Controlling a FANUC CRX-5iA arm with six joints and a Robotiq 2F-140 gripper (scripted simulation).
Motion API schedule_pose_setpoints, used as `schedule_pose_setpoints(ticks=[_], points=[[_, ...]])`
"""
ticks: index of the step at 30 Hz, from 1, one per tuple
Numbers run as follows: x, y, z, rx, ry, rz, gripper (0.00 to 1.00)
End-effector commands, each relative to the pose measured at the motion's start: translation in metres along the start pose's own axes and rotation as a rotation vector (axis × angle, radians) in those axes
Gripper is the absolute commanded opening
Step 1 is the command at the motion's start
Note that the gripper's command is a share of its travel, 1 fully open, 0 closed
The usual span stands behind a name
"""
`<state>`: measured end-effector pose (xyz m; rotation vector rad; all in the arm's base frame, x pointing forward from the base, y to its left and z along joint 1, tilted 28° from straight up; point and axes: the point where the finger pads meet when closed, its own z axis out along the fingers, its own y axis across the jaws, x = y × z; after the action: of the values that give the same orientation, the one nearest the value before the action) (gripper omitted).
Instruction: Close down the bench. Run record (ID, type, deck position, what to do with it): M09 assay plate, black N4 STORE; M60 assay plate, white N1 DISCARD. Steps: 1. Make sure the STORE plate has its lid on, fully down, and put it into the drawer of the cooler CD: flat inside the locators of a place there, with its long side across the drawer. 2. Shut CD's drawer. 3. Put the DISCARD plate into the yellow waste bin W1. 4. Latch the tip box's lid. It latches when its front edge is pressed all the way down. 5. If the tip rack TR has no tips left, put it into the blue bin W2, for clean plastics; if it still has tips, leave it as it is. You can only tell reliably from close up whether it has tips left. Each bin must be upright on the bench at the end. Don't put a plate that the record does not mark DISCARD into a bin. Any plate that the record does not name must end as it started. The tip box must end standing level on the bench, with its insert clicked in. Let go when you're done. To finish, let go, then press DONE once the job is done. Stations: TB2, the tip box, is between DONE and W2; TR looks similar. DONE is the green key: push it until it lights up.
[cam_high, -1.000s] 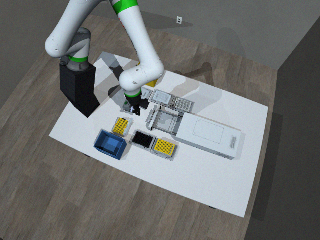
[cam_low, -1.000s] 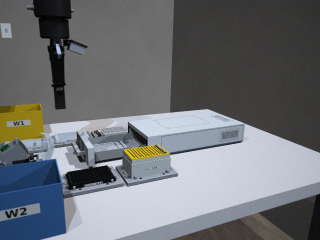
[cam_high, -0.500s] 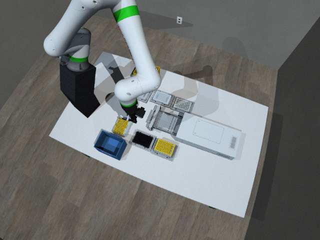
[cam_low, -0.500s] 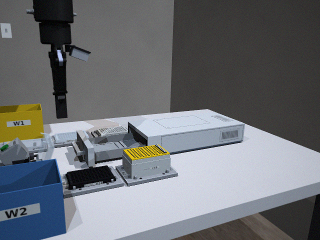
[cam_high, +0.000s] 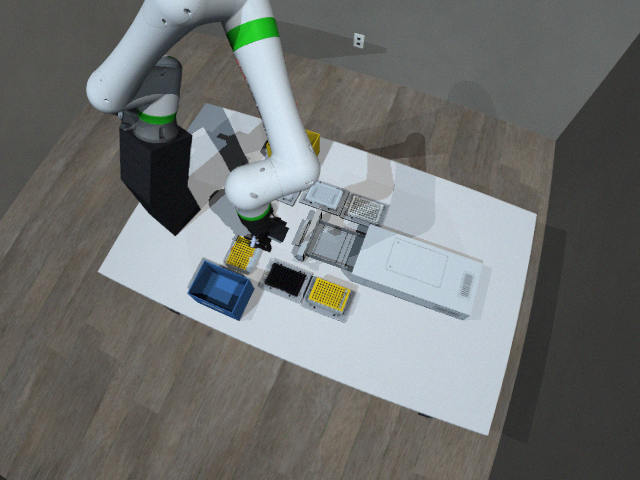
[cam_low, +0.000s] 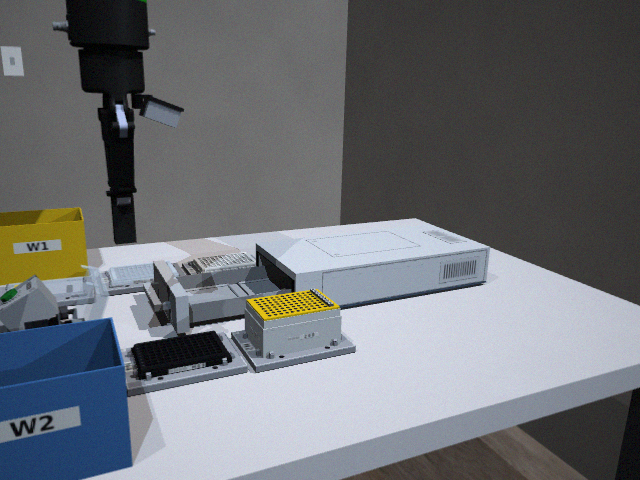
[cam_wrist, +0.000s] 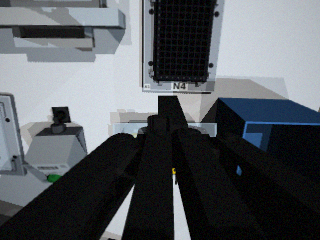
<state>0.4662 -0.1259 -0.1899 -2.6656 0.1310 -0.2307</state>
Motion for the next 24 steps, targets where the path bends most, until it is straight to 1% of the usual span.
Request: schedule_pose_setpoints(ticks=[1,5,15,17,24], points=[[0.001,0.0,-0.001,-0.001,0.001,0.0,0.1],[0.001,0.0,-0.001,-0.001,0.001,0.0,0.1],[0.001,0.0,0.016,-0.001,0.001,0.0,0.1],[0.001,0.0,0.016,-0.001,0.001,0.0,0.1],[0.001,0.0,0.028,-0.001,0.001,0.0,0.1]])
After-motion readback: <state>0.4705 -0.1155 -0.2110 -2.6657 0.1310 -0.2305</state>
